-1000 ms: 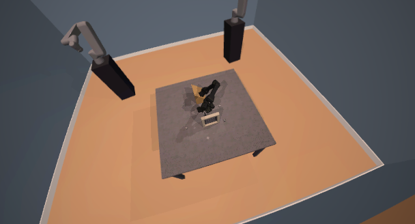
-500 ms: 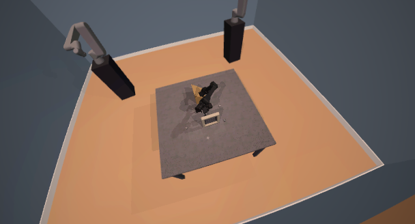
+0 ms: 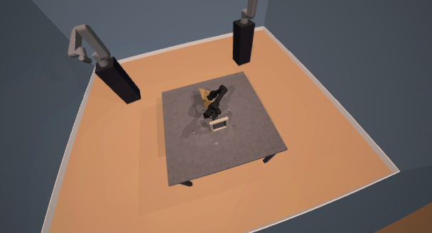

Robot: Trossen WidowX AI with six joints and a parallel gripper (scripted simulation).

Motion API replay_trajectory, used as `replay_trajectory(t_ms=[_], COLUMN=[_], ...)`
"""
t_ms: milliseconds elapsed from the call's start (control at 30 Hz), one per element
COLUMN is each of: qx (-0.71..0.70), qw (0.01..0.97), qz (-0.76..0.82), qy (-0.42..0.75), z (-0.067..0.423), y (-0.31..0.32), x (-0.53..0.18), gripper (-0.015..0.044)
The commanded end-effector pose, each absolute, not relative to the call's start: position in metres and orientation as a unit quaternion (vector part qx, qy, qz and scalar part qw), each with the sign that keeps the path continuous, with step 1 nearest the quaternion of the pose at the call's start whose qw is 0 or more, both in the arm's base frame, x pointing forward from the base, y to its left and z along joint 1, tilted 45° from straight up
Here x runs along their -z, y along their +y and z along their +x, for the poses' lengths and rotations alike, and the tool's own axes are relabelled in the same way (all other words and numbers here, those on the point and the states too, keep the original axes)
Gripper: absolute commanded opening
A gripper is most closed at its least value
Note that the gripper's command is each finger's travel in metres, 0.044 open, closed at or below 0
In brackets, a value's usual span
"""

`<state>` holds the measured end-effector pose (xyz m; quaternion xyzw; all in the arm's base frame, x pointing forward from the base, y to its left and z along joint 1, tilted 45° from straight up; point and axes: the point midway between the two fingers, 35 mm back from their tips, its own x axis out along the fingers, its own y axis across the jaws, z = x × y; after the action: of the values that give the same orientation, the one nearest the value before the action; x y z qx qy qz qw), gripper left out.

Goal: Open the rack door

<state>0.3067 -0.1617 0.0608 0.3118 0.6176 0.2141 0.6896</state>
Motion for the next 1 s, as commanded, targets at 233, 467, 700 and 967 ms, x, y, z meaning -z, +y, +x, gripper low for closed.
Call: replay_trajectory(t_ms=[233, 467, 700, 967], qx=[-0.214, -0.214, -0.215, -0.215], qw=[0.689, 0.689, 0.689, 0.689], qz=[0.314, 0.315, 0.315, 0.316], qy=[0.617, 0.617, 0.617, 0.617], z=[0.31, 0.311, 0.311, 0.312], y=[-0.148, -0.14, -0.132, -0.13], x=[-0.048, -0.041, -0.033, -0.031], gripper=[0.0283, 0.0283, 0.0283, 0.0151])
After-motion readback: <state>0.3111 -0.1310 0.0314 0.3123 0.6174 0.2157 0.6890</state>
